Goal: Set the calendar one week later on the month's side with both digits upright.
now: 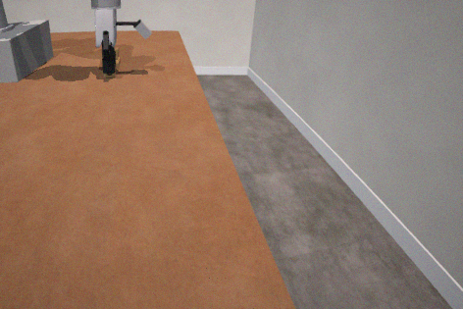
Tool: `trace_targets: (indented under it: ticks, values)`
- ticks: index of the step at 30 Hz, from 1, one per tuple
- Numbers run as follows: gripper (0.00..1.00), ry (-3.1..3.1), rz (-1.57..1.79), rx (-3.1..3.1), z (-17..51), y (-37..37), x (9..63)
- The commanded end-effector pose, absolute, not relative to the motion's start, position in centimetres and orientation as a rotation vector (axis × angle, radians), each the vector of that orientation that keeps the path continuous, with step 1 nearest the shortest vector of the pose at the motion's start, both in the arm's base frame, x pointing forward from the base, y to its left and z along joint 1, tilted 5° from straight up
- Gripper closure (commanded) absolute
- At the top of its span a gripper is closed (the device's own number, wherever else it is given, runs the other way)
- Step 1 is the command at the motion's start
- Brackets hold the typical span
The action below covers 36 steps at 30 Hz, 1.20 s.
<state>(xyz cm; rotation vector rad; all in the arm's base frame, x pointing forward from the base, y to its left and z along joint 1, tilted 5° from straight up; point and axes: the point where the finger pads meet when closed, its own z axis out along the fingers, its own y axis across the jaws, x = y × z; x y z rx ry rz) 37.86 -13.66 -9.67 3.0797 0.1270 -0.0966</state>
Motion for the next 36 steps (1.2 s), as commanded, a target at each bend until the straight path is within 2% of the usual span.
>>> trace_targets:
  ticks: [1, 14, 24, 25, 36]
  values:
    - [0.51, 0.127, -0.092, 3.079, -8.7, -13.6, 38.1]
    - [0.51, 0.127, -0.092, 3.079, -2.3, -13.2, 38.4]
    - [0.51, 0.127, -0.092, 3.079, -1.1, -13.2, 38.5]
    - [0.00, 0.127, -0.092, 3.079, -1.1, -13.2, 38.5]
    - [0.00, 0.127, -0.092, 3.079, -1.1, -13.2, 38.5]
